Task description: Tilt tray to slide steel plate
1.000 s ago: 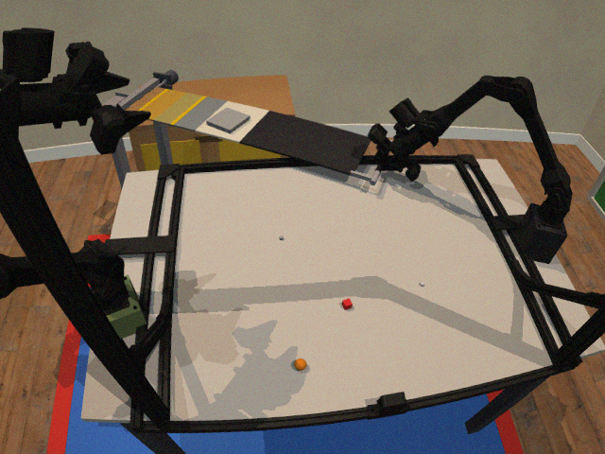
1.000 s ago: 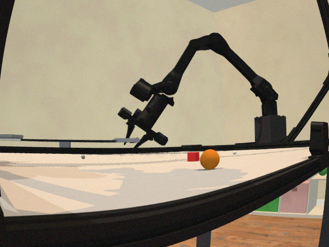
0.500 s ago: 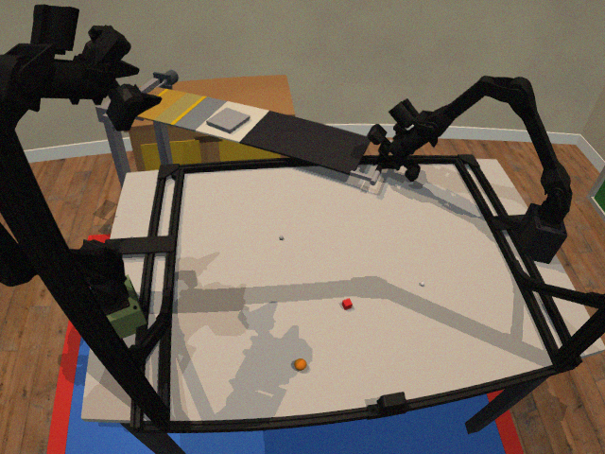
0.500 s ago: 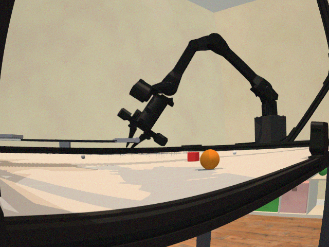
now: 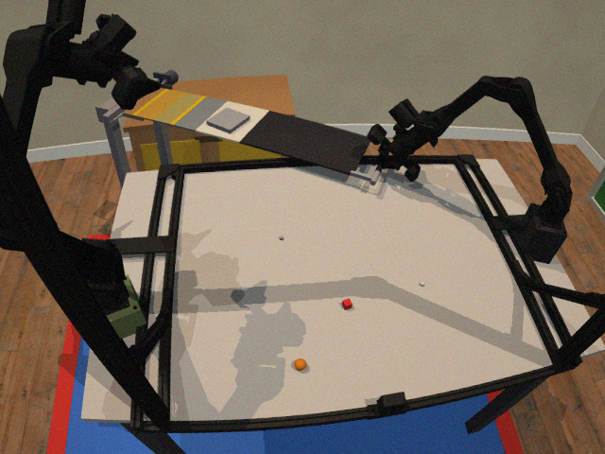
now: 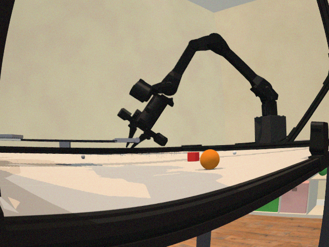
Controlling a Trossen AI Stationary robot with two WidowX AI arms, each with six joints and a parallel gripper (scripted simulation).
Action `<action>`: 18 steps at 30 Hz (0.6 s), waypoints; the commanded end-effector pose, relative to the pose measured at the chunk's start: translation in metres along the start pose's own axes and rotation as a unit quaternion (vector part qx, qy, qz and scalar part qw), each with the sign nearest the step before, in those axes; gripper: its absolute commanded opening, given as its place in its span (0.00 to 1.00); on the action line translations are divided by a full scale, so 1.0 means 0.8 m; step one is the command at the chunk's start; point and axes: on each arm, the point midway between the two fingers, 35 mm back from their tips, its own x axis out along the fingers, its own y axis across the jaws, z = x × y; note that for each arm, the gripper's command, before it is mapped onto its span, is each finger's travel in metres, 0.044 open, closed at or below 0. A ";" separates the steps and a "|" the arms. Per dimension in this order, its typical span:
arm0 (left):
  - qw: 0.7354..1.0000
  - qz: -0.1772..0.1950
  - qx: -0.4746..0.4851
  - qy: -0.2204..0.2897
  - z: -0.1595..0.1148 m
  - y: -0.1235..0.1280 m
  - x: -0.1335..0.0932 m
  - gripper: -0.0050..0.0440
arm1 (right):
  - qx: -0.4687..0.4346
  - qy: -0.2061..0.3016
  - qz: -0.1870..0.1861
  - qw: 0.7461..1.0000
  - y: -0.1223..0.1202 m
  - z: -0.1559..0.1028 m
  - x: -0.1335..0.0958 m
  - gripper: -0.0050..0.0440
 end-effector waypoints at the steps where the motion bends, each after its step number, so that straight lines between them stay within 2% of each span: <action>1: 1.000 0.001 -0.011 0.007 -0.003 0.022 0.008 1.00 | 0.000 -0.001 0.002 1.000 0.000 0.000 0.002 0.10; 18: 0.997 0.015 -0.069 0.011 -0.031 0.120 0.020 1.00 | 0.000 -0.001 0.002 1.000 0.004 0.000 -0.003 0.10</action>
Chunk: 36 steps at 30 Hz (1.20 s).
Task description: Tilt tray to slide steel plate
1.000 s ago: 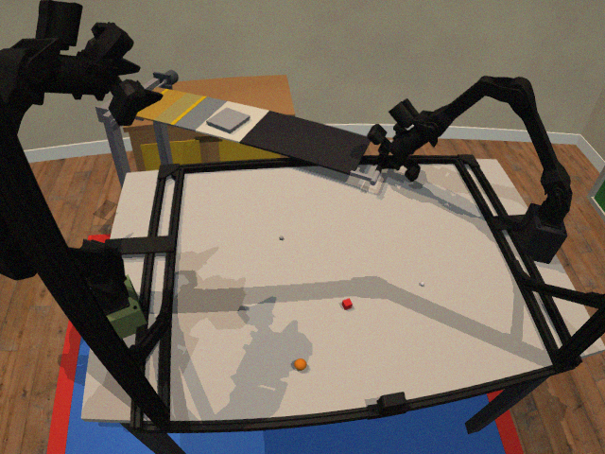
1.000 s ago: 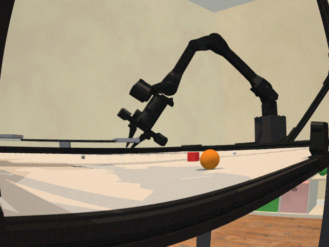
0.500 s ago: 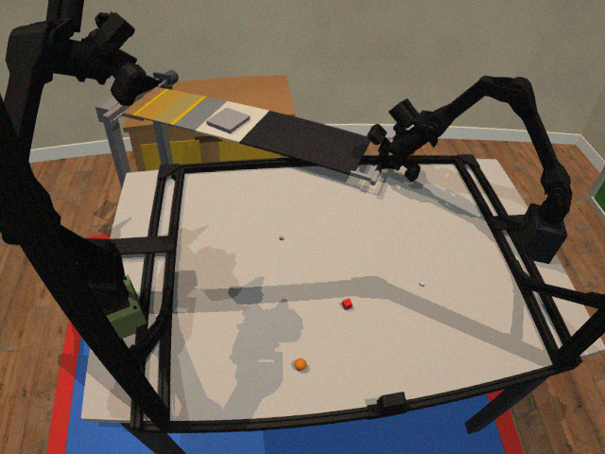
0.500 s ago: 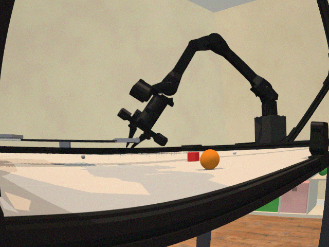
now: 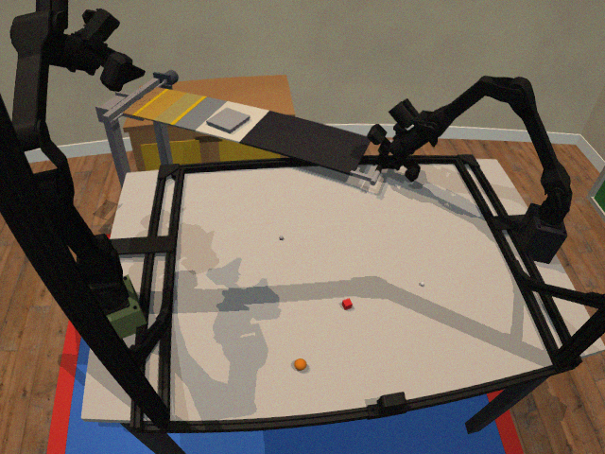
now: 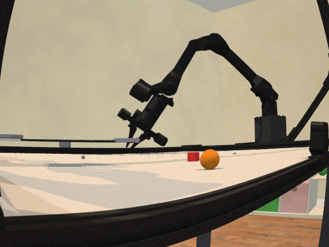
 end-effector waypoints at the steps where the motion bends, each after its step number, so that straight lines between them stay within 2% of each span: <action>1: 1.000 0.004 -0.017 -0.001 -0.009 0.030 0.002 1.00 | 0.000 -0.001 0.002 1.000 0.004 0.000 -0.003 0.10; 10: 0.998 0.019 -0.056 -0.016 -0.034 0.095 -0.006 1.00 | 0.000 -0.001 0.002 1.000 0.007 0.000 -0.007 0.10; 12: 0.998 0.019 -0.056 -0.016 -0.034 0.095 -0.006 1.00 | 0.000 -0.001 0.002 1.000 0.007 0.000 -0.007 0.10; 14: 0.997 0.024 -0.064 -0.021 -0.041 0.110 -0.010 1.00 | 0.000 -0.001 0.002 1.000 0.007 0.000 -0.008 0.10; 26: 0.990 0.061 -0.114 -0.060 -0.096 0.194 -0.048 1.00 | 0.000 -0.001 0.002 1.000 0.011 0.000 -0.013 0.10; 36: 0.990 0.061 -0.114 -0.060 -0.096 0.194 -0.048 1.00 | 0.000 -0.001 0.003 1.000 0.015 0.000 -0.019 0.10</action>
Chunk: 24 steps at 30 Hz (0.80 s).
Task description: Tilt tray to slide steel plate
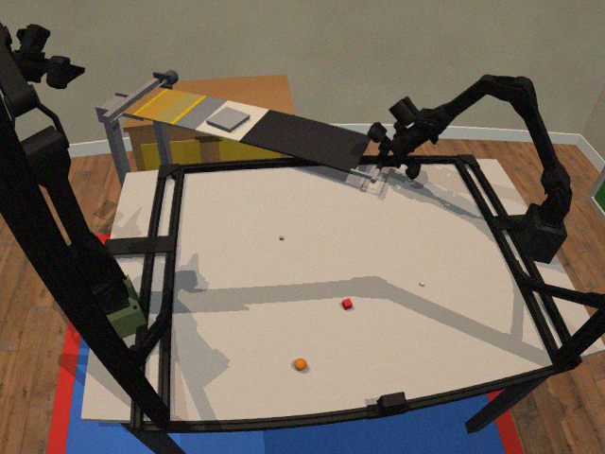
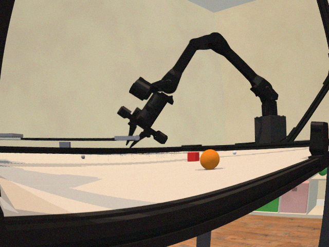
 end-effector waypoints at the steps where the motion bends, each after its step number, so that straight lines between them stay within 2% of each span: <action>1: 1.000 -0.001 0.000 -0.001 -0.001 0.003 0.000 1.00 | 0.000 -0.001 0.005 1.000 0.011 0.000 -0.013 0.10; 24: 1.000 -0.001 0.000 -0.001 -0.001 0.003 0.000 1.00 | 0.000 -0.001 0.008 1.000 0.023 0.000 -0.029 0.10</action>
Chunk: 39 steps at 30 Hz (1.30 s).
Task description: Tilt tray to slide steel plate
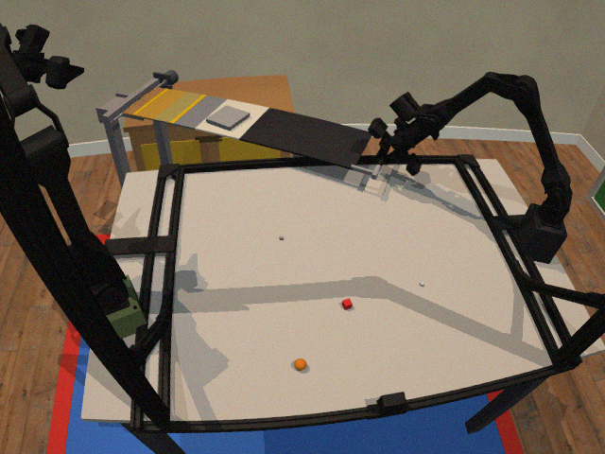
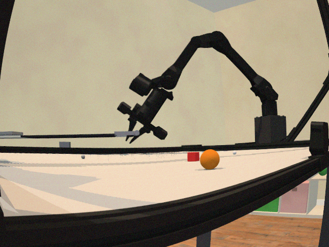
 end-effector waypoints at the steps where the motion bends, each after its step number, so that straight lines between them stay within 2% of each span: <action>1: 1.000 -0.001 0.001 -0.001 0.000 0.000 0.000 1.00 | 0.000 -0.001 0.007 1.000 0.013 0.000 -0.016 0.10; 39: 1.000 -0.001 0.001 -0.001 0.000 0.000 0.000 1.00 | 0.000 -0.001 0.015 1.000 0.033 0.000 -0.040 0.10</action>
